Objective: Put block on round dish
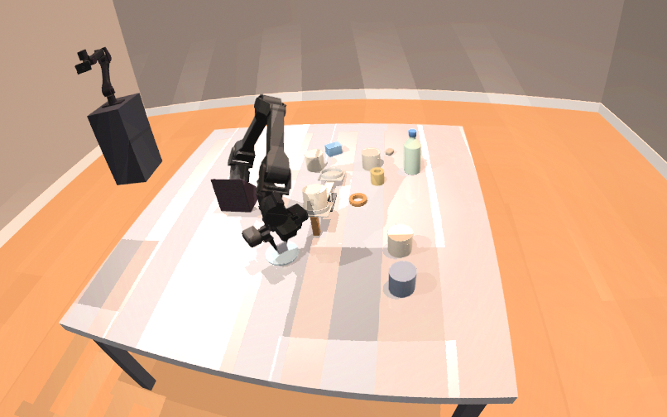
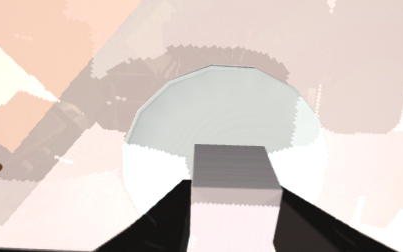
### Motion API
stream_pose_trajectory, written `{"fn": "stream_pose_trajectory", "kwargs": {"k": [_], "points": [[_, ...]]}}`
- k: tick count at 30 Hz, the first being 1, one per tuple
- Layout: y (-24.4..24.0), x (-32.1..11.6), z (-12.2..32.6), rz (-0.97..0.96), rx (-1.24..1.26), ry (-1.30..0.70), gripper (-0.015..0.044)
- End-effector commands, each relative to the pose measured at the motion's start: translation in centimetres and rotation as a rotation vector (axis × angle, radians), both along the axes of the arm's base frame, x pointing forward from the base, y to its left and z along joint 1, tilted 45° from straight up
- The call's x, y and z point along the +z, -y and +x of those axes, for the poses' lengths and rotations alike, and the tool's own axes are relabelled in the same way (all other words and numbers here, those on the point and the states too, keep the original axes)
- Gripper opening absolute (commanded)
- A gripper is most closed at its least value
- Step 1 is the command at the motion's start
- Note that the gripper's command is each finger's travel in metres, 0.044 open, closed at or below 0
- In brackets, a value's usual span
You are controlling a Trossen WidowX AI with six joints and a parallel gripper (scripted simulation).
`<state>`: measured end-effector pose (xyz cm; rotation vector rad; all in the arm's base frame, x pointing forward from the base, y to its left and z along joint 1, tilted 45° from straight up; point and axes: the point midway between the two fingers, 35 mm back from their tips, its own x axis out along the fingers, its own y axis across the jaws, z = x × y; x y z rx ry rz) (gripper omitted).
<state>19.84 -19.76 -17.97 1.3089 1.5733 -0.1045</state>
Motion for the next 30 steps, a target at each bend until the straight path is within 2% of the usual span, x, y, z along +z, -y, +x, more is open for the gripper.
{"fn": "stream_pose_trajectory", "kwargs": {"k": [1, 7, 24, 27, 30], "points": [[-0.6, -0.5, 0.0, 0.008, -0.006, -0.003, 0.0000], [-1.1, -1.1, 0.1, 0.009, -0.006, -0.003, 0.0000], [0.2, 0.2, 0.0, 0.002, -0.001, -0.002, 0.0440], [3.0, 3.2, -0.7, 0.006, -0.005, -0.005, 0.0440], [3.2, 3.4, -0.8, 0.006, -0.006, -0.005, 0.0440]]}}
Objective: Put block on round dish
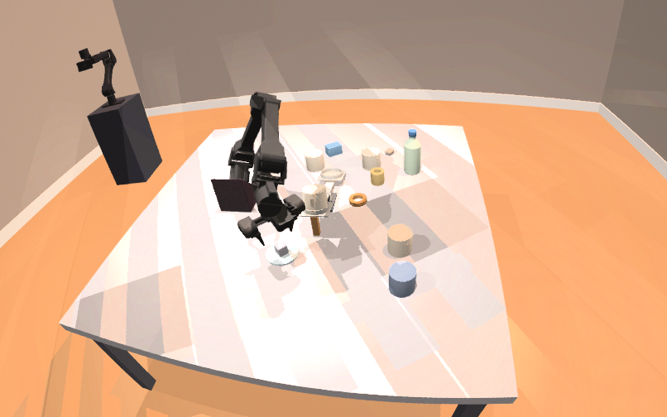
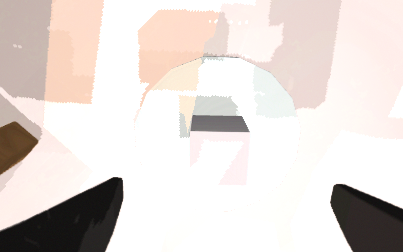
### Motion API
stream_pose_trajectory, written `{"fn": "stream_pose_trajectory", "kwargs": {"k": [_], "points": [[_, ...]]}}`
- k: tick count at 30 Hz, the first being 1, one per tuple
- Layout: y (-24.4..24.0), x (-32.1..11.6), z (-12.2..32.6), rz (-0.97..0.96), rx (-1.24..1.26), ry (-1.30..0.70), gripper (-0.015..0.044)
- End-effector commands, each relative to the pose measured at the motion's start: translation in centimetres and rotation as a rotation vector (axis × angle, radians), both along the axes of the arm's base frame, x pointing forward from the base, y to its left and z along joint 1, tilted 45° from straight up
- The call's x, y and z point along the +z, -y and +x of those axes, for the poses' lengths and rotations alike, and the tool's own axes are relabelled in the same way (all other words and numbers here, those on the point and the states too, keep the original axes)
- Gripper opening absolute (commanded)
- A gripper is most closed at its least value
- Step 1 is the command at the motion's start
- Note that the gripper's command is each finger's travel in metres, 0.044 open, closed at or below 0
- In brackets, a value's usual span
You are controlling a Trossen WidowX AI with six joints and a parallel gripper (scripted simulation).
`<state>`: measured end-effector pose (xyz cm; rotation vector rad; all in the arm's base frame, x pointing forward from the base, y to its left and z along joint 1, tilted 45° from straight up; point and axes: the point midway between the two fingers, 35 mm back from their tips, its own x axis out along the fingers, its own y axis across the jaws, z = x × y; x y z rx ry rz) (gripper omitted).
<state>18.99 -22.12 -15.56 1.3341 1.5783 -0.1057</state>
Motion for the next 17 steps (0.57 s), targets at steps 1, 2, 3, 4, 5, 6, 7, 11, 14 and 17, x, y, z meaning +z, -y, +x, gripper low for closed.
{"fn": "stream_pose_trajectory", "kwargs": {"k": [1, 2, 3, 4, 5, 6, 7, 11, 14, 17], "points": [[0.8, 1.0, 0.0, -0.011, 0.007, 0.006, 0.0440], [1.0, 1.2, 0.0, -0.011, 0.006, 0.005, 0.0440], [1.5, 1.7, -0.2, -0.011, 0.005, 0.005, 0.0440], [2.3, 2.5, -0.4, -0.010, 0.002, 0.004, 0.0440], [3.1, 3.4, -0.7, -0.009, -0.001, 0.004, 0.0440], [3.6, 4.0, -0.9, -0.009, -0.003, 0.004, 0.0440], [3.7, 4.1, -1.0, -0.009, -0.004, 0.003, 0.0440], [3.7, 4.1, -1.0, -0.009, -0.004, 0.003, 0.0440], [3.7, 4.1, -1.0, -0.009, -0.004, 0.003, 0.0440], [3.7, 4.1, -1.0, -0.009, -0.004, 0.003, 0.0440]]}}
